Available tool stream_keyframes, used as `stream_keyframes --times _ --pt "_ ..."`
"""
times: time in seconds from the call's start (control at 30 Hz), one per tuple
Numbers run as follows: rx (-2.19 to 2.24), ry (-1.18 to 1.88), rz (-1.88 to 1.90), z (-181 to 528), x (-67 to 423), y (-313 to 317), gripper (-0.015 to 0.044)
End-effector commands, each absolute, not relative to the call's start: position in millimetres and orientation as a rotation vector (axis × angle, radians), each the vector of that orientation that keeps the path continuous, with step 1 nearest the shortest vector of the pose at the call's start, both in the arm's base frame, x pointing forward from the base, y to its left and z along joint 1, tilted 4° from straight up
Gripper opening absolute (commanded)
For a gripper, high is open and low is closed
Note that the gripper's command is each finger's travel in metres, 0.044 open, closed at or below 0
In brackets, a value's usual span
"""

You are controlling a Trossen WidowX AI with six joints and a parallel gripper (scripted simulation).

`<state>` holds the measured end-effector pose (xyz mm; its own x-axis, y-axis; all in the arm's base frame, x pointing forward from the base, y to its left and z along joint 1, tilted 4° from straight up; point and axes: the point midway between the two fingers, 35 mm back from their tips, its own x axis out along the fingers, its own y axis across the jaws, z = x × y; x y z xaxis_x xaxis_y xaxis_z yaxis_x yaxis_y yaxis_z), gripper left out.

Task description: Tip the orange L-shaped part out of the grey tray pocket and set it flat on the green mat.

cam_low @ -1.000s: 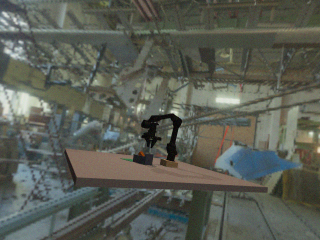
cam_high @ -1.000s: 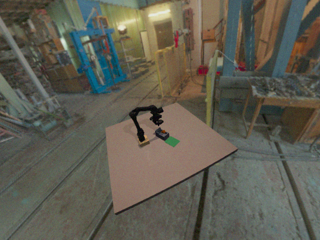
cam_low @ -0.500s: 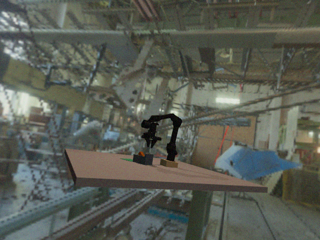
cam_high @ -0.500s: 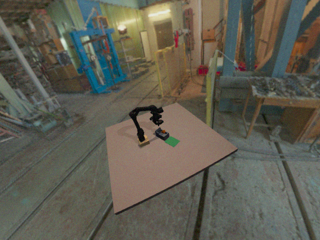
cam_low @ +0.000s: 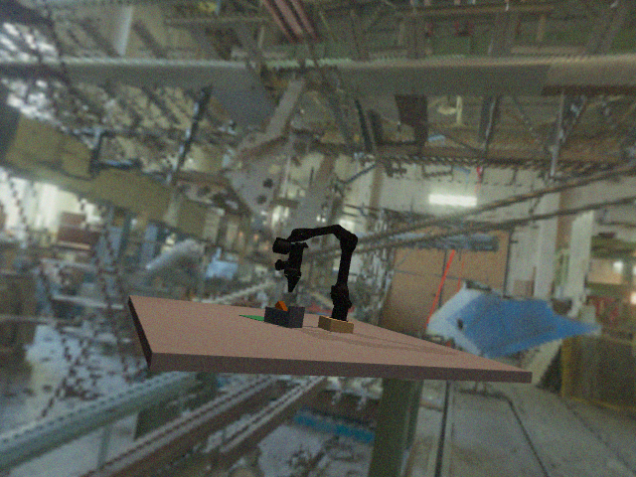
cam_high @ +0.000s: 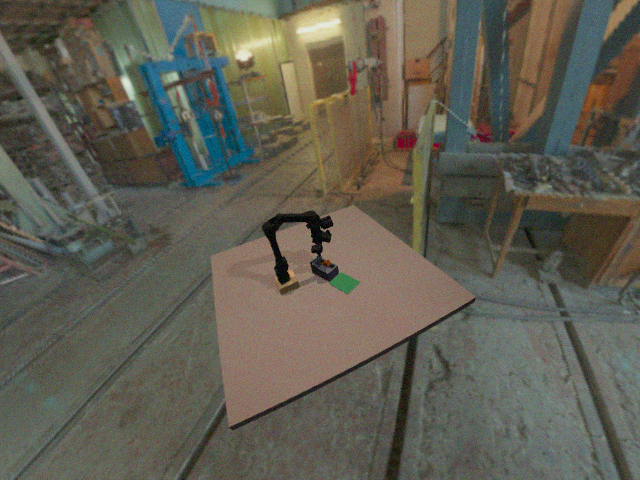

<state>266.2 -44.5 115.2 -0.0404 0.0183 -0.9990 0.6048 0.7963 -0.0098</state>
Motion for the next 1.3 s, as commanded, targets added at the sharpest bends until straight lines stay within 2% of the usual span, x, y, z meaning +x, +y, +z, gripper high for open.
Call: stream_keyframes --times 0.0,1.27 --pt "1.007 1.361 -1.05 116.5 276.2 -79.1 0.028" --pt "1.021 1.353 -1.064 60.5 274.7 -80.1 0.028"
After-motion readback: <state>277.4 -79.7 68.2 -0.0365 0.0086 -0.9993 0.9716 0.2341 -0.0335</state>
